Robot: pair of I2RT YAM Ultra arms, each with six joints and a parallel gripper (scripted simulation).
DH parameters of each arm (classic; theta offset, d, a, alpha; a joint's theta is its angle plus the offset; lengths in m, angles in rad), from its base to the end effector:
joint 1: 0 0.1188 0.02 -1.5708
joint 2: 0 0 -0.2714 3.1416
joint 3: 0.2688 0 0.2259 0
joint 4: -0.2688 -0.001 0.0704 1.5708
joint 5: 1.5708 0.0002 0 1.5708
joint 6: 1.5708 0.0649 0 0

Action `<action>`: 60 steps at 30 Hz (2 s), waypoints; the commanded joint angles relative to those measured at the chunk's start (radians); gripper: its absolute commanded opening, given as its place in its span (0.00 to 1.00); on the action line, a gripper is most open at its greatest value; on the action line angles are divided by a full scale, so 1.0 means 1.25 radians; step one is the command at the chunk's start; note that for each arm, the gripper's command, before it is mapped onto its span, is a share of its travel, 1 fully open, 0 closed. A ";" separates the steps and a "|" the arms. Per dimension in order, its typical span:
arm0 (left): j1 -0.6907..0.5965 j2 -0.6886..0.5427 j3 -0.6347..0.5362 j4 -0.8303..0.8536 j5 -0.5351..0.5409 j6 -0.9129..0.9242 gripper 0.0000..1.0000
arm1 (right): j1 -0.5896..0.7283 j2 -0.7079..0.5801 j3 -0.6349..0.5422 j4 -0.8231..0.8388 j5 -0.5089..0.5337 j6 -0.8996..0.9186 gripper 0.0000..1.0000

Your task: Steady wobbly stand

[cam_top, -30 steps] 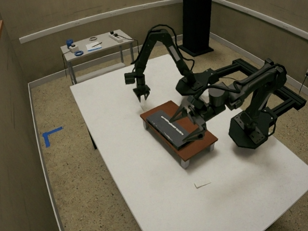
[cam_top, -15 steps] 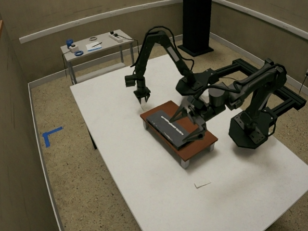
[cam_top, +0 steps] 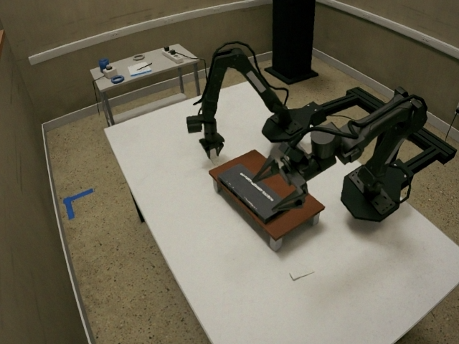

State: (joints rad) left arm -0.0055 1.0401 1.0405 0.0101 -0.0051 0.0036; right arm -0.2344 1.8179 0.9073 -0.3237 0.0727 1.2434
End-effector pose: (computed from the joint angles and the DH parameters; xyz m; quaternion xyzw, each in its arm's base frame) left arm 0.2357 0.0000 0.4142 0.0014 0.7034 0.0011 0.7108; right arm 0.3024 -0.0760 0.1191 0.6680 0.7242 0.0495 0.1638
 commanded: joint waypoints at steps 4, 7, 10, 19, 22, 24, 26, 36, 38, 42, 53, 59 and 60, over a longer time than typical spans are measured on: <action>-0.006 -0.010 0.029 0.016 -0.003 0.004 1.00 | -0.001 0.030 0.008 0.048 -0.001 -0.007 0.43; -0.006 -0.010 0.029 0.016 -0.003 0.004 1.00 | -0.001 0.015 0.012 0.034 0.007 -0.004 0.43; -0.006 -0.010 0.029 0.016 -0.003 0.004 1.00 | -0.002 0.002 0.014 0.032 0.007 -0.004 0.00; -0.006 -0.010 0.029 0.016 -0.003 0.004 1.00 | -0.002 -0.003 0.014 0.031 0.007 -0.004 0.00; -0.006 -0.010 0.029 0.016 -0.003 0.004 1.00 | -0.002 -0.003 0.014 0.031 0.007 -0.004 0.00; -0.006 -0.010 0.029 0.016 -0.003 0.004 1.00 | 0.002 -0.008 0.014 0.016 0.007 -0.002 0.00; -0.006 -0.010 0.029 0.016 -0.003 0.004 1.00 | 0.011 -0.010 0.015 0.007 0.007 0.001 0.00; -0.006 -0.010 0.029 0.016 -0.003 0.004 1.00 | 0.013 -0.050 0.033 -0.030 0.007 0.006 0.00; -0.006 -0.010 0.029 0.016 -0.003 0.004 1.00 | 0.008 -0.060 0.034 -0.041 0.008 0.007 0.00; -0.006 -0.010 0.029 0.016 -0.003 0.004 1.00 | 0.014 -0.079 0.036 -0.061 0.008 0.008 0.00; -0.006 -0.010 0.029 0.016 -0.003 0.004 1.00 | 0.018 -0.118 0.037 -0.108 0.009 0.010 0.00; -0.006 -0.010 0.029 0.016 -0.003 0.004 1.00 | 0.019 -0.144 0.042 -0.140 0.011 0.012 0.00; -0.006 -0.010 0.029 0.016 -0.003 0.004 1.00 | 0.017 -0.148 0.044 -0.145 0.011 0.012 0.00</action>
State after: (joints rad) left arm -0.0055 1.0401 1.0405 0.0101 -0.0051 0.0036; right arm -0.2237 1.6791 0.9222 -0.4610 0.0715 1.2510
